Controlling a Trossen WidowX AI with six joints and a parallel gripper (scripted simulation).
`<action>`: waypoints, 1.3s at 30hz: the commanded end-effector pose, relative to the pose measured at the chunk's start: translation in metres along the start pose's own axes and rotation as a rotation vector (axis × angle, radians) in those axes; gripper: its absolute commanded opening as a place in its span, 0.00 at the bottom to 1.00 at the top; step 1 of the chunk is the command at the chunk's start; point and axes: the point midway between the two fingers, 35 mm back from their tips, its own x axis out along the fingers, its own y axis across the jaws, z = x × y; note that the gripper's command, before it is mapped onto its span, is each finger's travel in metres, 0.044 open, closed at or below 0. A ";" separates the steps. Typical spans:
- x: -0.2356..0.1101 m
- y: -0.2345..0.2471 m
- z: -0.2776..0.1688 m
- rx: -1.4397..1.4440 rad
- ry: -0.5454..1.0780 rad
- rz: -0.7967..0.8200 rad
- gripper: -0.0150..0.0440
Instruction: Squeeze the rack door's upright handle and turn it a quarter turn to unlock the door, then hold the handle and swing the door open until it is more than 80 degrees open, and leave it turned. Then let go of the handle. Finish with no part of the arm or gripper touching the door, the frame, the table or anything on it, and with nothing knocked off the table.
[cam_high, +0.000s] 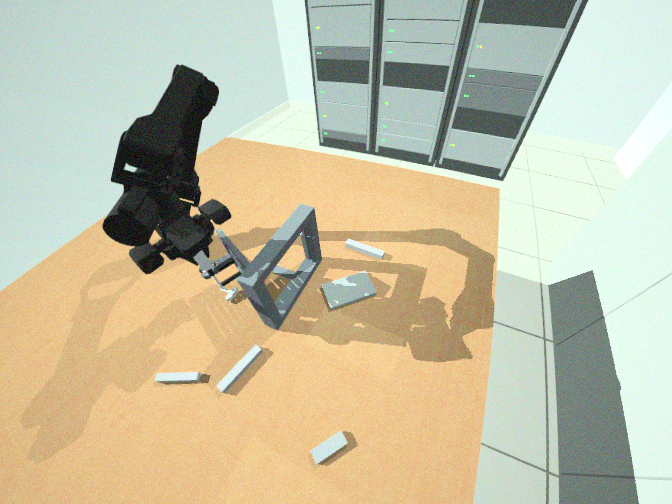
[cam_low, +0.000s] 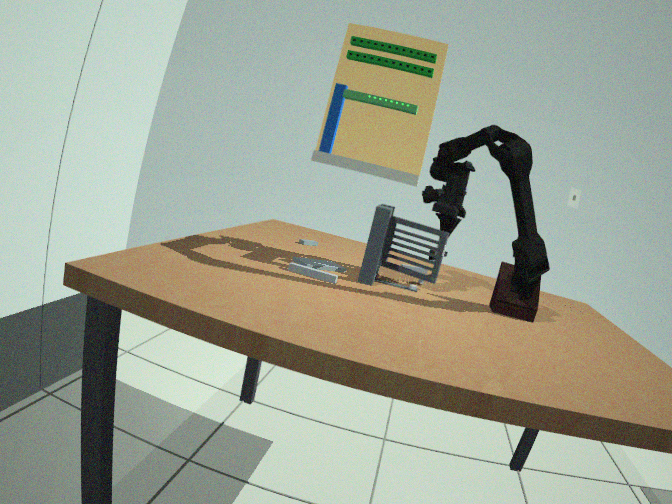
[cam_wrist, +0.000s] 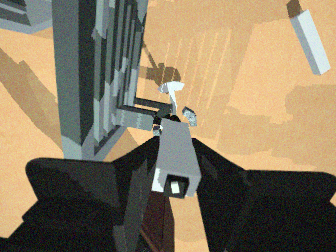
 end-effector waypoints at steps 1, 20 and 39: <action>0.000 -0.010 0.003 -0.094 0.000 -0.002 0.27; -0.001 -0.051 0.023 -0.419 0.000 -0.005 0.27; -0.001 -0.052 0.023 -0.422 0.000 -0.005 0.41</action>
